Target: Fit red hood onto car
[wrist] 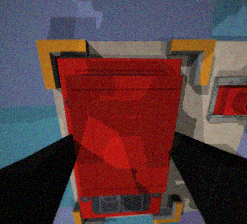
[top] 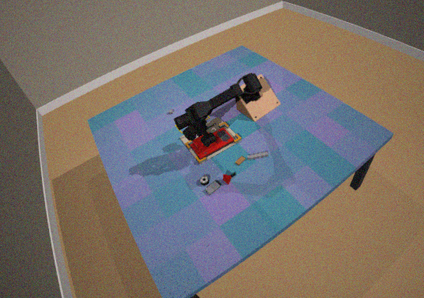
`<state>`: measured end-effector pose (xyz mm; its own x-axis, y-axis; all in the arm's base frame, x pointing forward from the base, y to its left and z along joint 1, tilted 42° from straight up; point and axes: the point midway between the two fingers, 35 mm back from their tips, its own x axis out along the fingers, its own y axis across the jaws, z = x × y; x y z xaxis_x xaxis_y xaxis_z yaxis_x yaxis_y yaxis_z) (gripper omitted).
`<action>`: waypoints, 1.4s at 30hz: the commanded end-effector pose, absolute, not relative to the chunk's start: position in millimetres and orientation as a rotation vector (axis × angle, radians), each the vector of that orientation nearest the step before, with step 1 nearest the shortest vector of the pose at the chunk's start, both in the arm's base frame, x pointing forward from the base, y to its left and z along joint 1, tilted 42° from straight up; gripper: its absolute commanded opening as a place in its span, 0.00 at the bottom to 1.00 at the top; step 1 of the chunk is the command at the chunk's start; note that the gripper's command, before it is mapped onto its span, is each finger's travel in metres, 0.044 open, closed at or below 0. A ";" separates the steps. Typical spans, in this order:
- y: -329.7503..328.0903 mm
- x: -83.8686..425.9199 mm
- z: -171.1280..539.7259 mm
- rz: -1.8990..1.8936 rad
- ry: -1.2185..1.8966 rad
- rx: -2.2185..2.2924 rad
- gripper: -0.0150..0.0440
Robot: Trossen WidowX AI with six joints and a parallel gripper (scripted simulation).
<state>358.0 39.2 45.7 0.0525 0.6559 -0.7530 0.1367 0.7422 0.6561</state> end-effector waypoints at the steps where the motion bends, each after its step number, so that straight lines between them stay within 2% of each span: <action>1: 40.6 358.4 44.7 0.446 1.491 0.686 0.25; 30: 46.1 358.3 38.1 0.446 1.492 0.681 0.25; 42: 46.3 358.3 37.7 0.446 1.492 0.681 0.79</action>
